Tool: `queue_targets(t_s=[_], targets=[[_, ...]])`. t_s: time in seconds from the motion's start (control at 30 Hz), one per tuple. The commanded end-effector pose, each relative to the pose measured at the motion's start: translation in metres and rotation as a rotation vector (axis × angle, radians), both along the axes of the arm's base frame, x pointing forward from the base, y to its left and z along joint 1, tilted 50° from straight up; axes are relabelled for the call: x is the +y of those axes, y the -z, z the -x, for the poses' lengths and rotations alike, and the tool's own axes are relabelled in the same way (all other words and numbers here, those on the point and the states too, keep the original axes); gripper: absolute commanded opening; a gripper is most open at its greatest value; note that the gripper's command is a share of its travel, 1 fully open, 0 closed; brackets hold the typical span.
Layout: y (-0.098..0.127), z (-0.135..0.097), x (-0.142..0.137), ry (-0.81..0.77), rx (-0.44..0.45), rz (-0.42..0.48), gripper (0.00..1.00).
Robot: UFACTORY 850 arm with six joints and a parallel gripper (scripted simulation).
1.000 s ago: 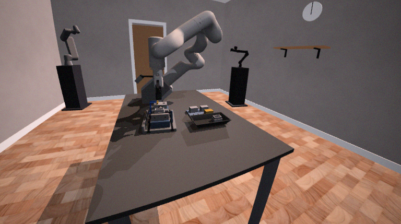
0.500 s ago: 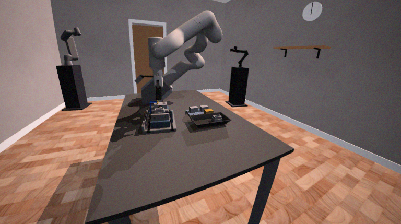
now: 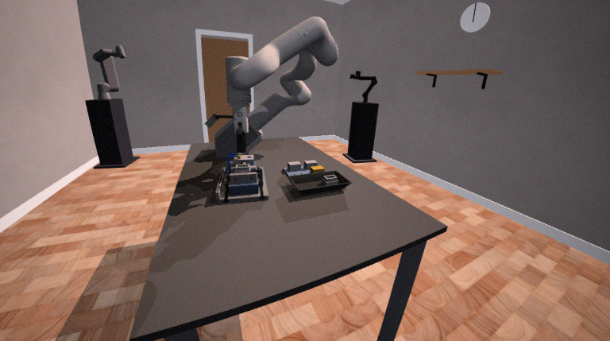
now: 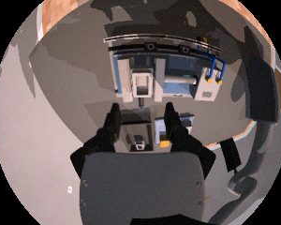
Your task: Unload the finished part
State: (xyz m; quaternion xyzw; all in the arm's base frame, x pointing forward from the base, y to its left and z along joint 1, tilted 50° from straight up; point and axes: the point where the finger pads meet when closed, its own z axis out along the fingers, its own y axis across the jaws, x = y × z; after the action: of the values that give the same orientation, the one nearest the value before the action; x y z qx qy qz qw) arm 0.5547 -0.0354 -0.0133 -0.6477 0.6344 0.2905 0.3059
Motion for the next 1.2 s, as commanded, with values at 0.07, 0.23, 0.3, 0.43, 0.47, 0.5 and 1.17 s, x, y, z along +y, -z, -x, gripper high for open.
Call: queue_targets(t_s=[0.07,0.23,0.3,0.43,0.47,0.5,1.17], targets=[[0.002,-0.001,0.002,0.001,-0.001,0.001,0.69],[0.005,-0.001,0.006,0.001,-0.001,0.001,0.69],[0.007,-0.001,0.008,0.001,-0.001,0.001,0.69],[0.012,-0.001,0.014,0.001,-0.001,0.001,0.69],[0.013,-0.001,0.015,0.001,-0.001,0.001,0.69],[0.014,-0.001,0.016,0.001,-0.001,0.001,0.69],[0.034,-0.002,0.040,0.001,-0.001,0.001,0.69]])
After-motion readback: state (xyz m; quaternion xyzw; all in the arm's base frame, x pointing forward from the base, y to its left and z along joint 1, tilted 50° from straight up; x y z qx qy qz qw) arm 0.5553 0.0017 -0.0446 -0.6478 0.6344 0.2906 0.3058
